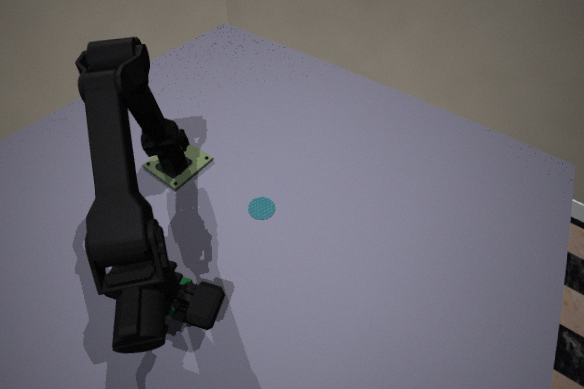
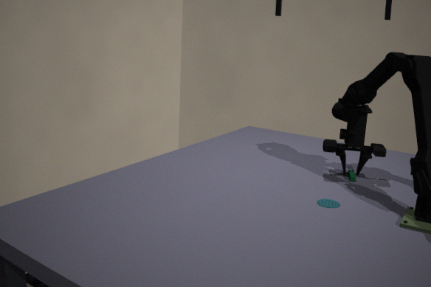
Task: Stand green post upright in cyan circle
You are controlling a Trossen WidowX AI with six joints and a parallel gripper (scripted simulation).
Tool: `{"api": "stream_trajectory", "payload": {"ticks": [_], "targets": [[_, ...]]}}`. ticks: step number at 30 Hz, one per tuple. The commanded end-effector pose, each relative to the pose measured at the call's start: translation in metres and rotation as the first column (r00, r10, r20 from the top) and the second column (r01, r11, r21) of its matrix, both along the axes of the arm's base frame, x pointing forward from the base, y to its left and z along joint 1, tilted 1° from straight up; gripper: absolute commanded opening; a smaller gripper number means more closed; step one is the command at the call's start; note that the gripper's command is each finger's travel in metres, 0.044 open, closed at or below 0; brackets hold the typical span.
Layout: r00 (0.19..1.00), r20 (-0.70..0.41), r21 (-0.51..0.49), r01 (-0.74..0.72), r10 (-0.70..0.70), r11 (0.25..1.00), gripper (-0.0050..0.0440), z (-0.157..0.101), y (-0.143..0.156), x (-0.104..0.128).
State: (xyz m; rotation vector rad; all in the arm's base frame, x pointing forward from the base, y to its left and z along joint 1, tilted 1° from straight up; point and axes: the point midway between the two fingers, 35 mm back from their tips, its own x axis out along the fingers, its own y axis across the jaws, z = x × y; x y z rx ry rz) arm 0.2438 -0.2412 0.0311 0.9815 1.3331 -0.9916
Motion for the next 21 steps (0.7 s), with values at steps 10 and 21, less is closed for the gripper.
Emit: {"api": "stream_trajectory", "payload": {"ticks": [10,21], "targets": [[1.0,-0.004,-0.001,0.004,-0.004,1.0,0.0076,-0.0012,-0.0003,-0.0005],[1.0,-0.004,-0.001,0.004,-0.004,1.0,0.0022,0.0007,-0.0006,-0.0002]]}}
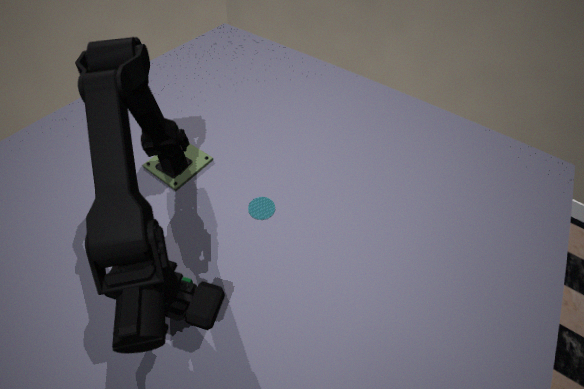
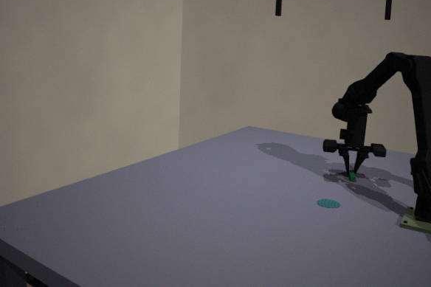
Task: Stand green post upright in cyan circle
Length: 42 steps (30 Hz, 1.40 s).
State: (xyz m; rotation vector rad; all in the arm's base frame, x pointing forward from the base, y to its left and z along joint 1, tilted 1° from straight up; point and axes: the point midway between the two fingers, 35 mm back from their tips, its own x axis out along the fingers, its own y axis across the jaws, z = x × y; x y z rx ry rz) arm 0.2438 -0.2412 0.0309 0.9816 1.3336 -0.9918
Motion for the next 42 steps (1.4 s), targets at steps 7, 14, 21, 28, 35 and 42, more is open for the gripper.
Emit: {"api": "stream_trajectory", "payload": {"ticks": [7,14,21,28,35,42], "targets": [[1.0,-0.003,-0.001,0.004,-0.004,1.0,0.0022,0.016,-0.003,0.002],[1.0,-0.003,-0.001,0.004,-0.004,1.0,0.0022,0.039,-0.004,0.004],[1.0,-0.003,-0.001,0.004,-0.004,1.0,0.0022,0.062,-0.005,0.005],[1.0,-0.003,-0.001,0.004,-0.004,1.0,0.0022,0.078,-0.004,0.004],[1.0,-0.003,-0.001,0.004,-0.004,1.0,0.0022,0.1,-0.002,0.003],[1.0,-0.003,-0.001,0.004,-0.004,1.0,0.0022,0.116,0.0,0.001]]}}
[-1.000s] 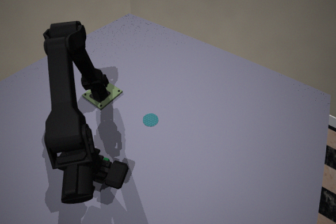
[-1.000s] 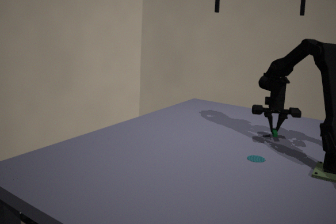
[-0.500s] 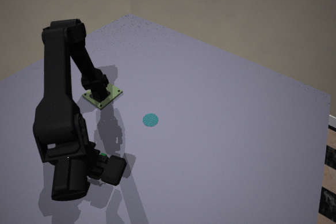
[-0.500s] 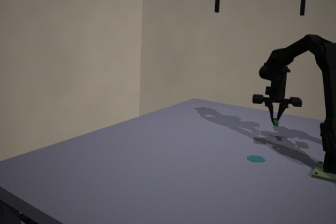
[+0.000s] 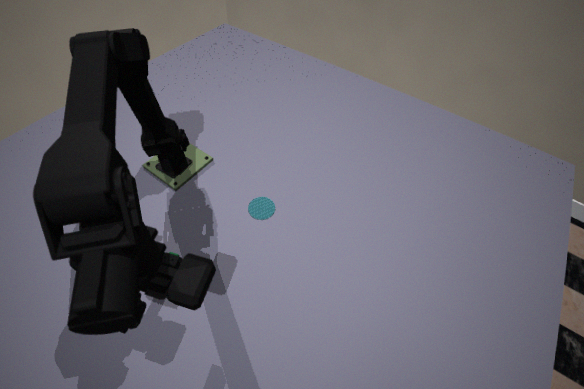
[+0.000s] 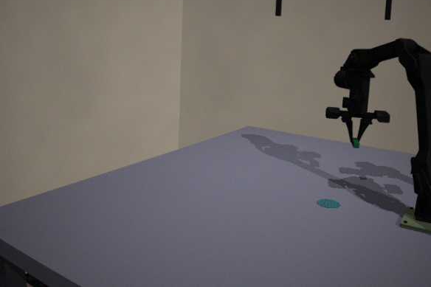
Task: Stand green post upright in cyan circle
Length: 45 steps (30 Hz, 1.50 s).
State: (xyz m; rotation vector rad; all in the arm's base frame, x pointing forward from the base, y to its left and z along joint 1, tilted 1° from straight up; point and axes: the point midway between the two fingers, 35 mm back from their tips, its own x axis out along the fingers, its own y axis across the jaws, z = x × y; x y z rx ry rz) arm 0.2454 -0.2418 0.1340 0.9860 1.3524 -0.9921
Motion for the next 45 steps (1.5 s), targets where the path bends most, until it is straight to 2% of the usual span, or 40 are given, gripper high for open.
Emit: {"api": "stream_trajectory", "payload": {"ticks": [1,8,22,31,33,45], "targets": [[1.0,0.01,-0.014,0.004,-0.004,1.0,0.0022,0.016,0.001,-0.001],[1.0,0.01,-0.014,-0.01,0.01,1.0,0.0022,0.018,0.003,0.0],[0.965,0.009,-0.012,-0.262,0.262,0.965,0.0022,0.022,0.039,0.015],[0.893,0.008,-0.011,-0.449,0.449,0.894,0.0022,0.025,0.067,0.024],[0.893,0.008,-0.011,-0.449,0.449,0.894,0.0022,0.025,0.067,0.024],[0.738,0.007,-0.008,-0.675,0.675,0.738,0.0022,0.029,0.106,0.031]]}}
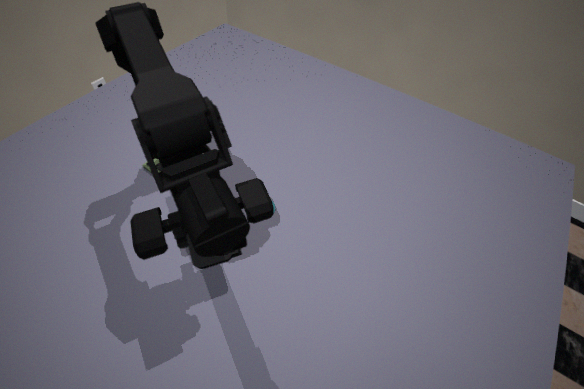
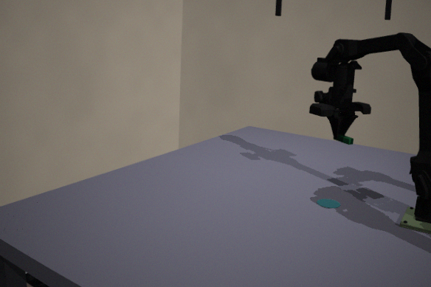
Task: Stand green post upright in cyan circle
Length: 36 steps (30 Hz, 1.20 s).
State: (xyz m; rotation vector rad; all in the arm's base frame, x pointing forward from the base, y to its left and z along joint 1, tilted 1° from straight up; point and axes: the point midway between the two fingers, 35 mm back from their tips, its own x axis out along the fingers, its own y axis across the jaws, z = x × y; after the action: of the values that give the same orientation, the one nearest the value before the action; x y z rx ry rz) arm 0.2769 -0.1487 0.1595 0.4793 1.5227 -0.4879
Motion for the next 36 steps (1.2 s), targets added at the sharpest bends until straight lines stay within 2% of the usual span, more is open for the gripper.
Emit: {"api": "stream_trajectory", "payload": {"ticks": [1,9,20,22,36], "targets": [[0.994,0.002,-0.003,-0.109,0.109,0.994,0.0022,0.003,0.016,0.0],[0.969,0.002,-0.002,-0.248,0.248,0.969,0.0022,0.005,0.036,0.001],[0.868,0.0,0.0,-0.496,0.496,0.868,0.0022,0.007,0.072,0.0],[0.868,0.0,0.0,-0.496,0.496,0.868,0.0022,0.007,0.072,0.0],[0.64,0.0,0.003,-0.768,0.768,0.64,0.0022,0.009,0.117,-0.008]]}}
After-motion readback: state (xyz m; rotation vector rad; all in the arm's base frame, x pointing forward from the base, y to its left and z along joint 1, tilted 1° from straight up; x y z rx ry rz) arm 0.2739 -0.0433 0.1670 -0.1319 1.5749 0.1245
